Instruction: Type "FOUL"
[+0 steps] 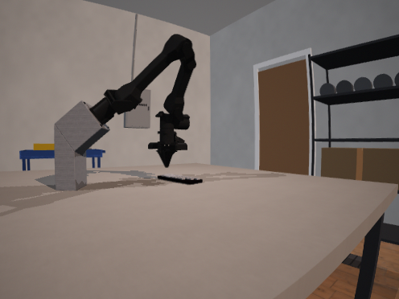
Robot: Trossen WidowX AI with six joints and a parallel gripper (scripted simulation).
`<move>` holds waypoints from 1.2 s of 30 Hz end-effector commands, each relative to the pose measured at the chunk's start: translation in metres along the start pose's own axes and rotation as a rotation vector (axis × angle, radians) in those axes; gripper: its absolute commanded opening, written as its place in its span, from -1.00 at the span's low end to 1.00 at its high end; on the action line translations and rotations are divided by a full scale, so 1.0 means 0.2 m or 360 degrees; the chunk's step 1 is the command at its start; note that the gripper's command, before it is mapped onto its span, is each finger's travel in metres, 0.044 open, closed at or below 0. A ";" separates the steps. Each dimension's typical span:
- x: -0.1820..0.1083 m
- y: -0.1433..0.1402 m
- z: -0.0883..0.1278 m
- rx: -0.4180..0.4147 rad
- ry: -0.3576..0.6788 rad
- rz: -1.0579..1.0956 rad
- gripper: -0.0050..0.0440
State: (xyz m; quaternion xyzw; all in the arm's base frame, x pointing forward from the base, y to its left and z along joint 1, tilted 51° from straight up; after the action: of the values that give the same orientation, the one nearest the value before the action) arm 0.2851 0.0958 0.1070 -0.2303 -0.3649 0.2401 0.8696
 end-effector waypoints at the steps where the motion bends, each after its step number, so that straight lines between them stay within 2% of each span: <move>1: -0.02 0.06 0.00 -0.0019 0.0009 -0.0005 -0.80; 7: -0.02 0.06 -0.07 -0.0018 0.0009 -0.0005 -0.80; 24: -0.02 0.06 -0.16 -0.0018 0.0009 -0.0005 -0.80; 36: -0.02 0.06 -0.17 -0.0019 0.0009 -0.0005 -0.80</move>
State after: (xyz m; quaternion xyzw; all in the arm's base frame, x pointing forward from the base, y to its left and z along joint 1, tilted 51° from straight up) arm 0.3042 0.0943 0.0792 -0.2355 -0.3673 0.2336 0.8689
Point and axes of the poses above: the point midway between the two fingers, 35 mm back from their tips, its own z axis back along the fingers, its own y axis across the jaws, x = y × z, the point moved 3 cm from there along z, back along the fingers, and after that the axes turned 10 degrees about z, right-handed, at the moved point
